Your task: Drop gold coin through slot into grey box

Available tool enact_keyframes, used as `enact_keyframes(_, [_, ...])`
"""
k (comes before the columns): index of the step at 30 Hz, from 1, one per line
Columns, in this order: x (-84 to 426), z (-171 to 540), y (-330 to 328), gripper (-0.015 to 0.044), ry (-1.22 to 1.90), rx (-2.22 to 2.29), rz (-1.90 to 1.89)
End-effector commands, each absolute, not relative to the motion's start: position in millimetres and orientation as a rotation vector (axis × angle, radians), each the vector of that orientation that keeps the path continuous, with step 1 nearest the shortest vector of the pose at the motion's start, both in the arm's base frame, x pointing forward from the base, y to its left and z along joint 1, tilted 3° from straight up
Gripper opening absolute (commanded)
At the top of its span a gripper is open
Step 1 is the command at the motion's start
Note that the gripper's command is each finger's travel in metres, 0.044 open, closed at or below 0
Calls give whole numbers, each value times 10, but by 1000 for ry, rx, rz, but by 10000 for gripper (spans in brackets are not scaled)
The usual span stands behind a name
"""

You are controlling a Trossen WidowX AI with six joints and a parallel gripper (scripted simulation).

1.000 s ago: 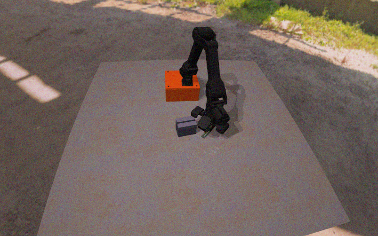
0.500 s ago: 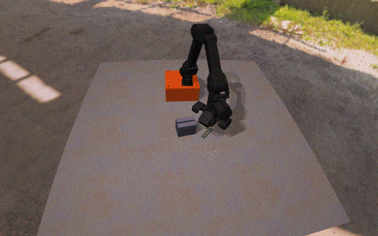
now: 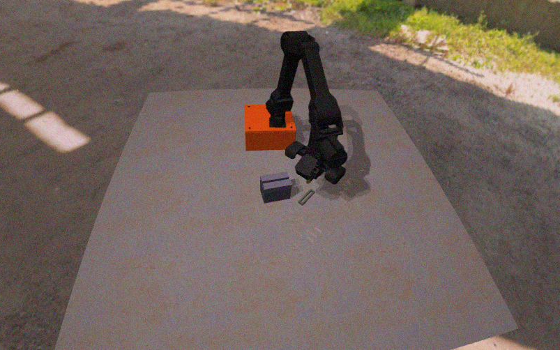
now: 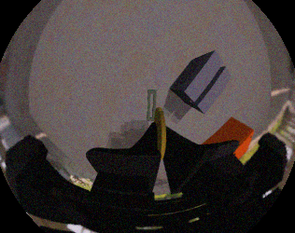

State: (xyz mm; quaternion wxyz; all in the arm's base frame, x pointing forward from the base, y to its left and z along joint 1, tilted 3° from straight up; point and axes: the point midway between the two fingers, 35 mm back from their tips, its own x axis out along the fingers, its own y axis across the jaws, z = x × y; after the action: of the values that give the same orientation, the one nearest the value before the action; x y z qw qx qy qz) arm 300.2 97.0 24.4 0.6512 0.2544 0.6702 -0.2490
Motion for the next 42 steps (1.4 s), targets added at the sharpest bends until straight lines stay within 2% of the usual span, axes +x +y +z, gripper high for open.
enact_keyframes(1, [3005,343,963,0,1516,579,-572])
enact_keyframes(23, [2916,356,1016,0,1333,1040,-1045])
enact_keyframes(42, [2946,359,749,0,1331,1041,-1040])
